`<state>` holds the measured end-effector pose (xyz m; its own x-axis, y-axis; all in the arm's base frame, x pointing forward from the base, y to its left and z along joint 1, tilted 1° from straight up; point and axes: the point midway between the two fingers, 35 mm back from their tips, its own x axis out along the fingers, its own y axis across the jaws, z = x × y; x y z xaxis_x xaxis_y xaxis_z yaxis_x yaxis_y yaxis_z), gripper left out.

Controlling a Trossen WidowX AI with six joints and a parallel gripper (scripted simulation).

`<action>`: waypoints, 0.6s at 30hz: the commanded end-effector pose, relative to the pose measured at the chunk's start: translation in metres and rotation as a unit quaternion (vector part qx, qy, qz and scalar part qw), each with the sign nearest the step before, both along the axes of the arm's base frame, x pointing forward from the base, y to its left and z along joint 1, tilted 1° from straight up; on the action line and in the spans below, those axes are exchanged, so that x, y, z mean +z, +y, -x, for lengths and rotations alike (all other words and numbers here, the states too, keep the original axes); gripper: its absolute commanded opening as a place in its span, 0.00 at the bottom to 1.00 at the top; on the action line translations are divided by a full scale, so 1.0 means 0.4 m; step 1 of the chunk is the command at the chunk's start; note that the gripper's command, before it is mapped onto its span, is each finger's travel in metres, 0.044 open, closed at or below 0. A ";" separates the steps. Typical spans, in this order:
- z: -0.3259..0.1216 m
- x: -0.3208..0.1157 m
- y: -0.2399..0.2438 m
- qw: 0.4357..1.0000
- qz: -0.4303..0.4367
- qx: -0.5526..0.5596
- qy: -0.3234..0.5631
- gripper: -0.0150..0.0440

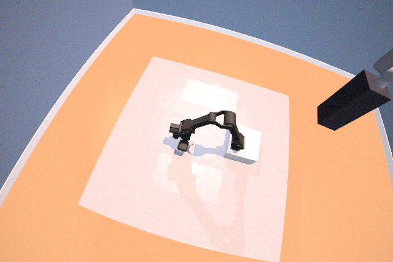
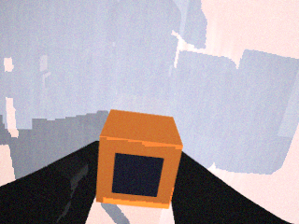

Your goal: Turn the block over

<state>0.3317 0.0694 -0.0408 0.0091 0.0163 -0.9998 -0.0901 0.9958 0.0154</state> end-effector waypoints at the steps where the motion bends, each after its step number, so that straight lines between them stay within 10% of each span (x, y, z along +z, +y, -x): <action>1: 0.000 0.001 0.000 1.000 0.000 -0.002 0.000 0.25; 18: -0.004 0.057 0.000 0.999 -0.003 -0.001 -0.052 0.25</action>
